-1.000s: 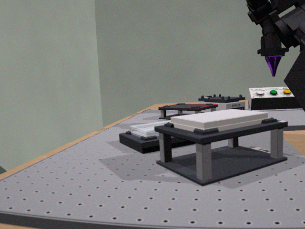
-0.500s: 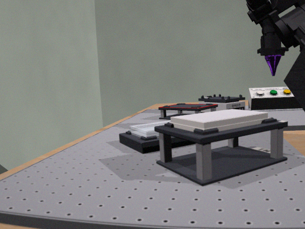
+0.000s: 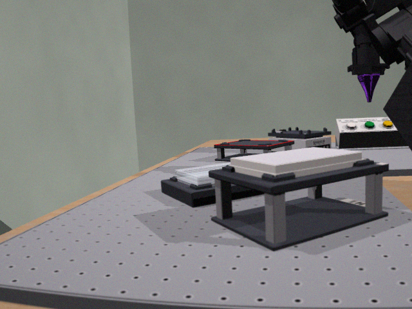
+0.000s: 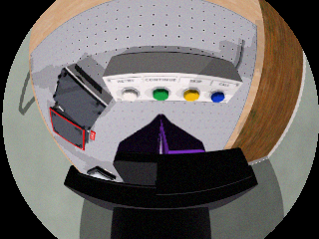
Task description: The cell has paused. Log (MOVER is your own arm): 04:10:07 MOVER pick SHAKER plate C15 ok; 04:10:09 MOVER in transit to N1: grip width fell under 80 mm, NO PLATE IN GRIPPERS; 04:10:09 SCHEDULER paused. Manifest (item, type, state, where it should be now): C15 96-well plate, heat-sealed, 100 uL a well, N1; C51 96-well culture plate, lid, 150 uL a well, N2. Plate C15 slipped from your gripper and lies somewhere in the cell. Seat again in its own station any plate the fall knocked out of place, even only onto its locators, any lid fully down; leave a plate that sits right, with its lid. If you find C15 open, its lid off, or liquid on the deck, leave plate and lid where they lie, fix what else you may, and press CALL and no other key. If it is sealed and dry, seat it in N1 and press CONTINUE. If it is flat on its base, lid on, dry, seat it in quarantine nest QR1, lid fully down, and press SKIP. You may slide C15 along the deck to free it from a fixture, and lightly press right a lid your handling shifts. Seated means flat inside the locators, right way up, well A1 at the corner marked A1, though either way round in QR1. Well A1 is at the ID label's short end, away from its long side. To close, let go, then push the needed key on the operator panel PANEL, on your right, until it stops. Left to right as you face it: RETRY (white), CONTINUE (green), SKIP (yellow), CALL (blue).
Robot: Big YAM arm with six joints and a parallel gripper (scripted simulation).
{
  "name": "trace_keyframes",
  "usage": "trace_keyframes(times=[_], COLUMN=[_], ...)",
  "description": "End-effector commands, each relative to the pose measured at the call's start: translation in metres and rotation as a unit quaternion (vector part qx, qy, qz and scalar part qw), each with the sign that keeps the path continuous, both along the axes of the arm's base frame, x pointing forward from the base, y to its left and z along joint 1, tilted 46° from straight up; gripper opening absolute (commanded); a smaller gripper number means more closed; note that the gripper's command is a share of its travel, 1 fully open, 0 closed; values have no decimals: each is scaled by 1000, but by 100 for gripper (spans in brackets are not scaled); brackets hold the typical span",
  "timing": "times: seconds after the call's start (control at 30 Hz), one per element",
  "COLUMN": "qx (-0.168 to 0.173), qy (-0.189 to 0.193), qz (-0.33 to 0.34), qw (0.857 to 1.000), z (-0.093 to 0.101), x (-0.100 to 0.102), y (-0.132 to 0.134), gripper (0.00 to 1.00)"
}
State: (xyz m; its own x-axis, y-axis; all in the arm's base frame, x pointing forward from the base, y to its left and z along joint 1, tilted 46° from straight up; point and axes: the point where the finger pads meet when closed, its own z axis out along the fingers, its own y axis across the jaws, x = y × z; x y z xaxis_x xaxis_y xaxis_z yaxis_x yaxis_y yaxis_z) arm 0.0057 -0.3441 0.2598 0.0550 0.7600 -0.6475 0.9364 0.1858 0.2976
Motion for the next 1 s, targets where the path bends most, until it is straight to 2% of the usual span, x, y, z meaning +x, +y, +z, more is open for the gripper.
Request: trace_keyframes(times=[0.0,0.7,0.73,0.83,0.97], qx=[-33,-26,-30,-6,-5], qy=[2,0,1,-3,-3], qz=[-13,-13,-9,-3,-3], qw=[999,1000,1000,1000,1000], z=[36,30,26,2,-3], x=[-6,-6,-3,3,5], y=[-3,-1,-3,-6,-10], gripper=[0,0,0,0,0])
